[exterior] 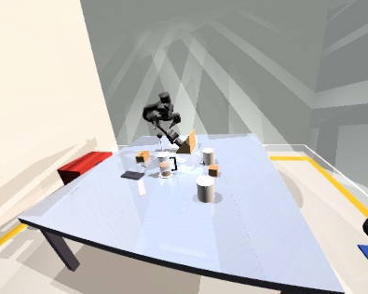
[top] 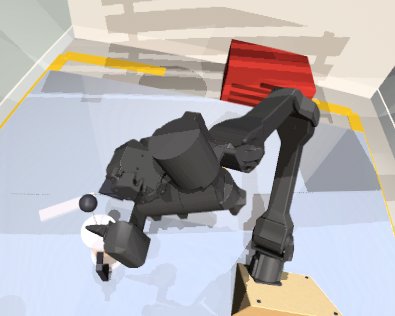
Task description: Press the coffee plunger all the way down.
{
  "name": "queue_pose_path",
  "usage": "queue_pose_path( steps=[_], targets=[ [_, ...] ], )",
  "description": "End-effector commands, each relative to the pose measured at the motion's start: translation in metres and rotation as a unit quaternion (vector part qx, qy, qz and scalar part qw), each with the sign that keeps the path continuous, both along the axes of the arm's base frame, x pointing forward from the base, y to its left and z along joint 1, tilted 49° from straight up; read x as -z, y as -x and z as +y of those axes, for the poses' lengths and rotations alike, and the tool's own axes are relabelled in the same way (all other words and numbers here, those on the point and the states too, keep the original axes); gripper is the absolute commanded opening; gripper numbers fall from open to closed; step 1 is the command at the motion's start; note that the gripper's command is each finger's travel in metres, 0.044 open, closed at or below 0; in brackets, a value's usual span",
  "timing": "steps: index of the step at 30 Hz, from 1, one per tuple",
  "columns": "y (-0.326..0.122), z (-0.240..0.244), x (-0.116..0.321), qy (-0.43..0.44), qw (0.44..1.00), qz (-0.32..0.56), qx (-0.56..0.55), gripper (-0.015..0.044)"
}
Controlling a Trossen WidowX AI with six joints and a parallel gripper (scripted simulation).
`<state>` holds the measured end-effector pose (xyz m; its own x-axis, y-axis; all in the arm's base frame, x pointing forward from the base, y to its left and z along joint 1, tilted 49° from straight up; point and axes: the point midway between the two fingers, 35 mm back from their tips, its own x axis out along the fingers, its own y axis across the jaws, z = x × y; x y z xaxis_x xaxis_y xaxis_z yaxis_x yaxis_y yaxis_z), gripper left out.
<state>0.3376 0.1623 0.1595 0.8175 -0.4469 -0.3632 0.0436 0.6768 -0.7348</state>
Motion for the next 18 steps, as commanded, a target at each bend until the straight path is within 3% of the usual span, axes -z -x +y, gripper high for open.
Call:
queue_pose_path(
  steps=[1, 18],
  targets=[
    [0.005, -0.013, 0.002, 0.012, 1.000, -0.010, 0.005, 0.0440],
    [-0.012, -0.021, 0.009, 0.011, 1.000, -0.009, 0.005, 0.0440]
  ],
)
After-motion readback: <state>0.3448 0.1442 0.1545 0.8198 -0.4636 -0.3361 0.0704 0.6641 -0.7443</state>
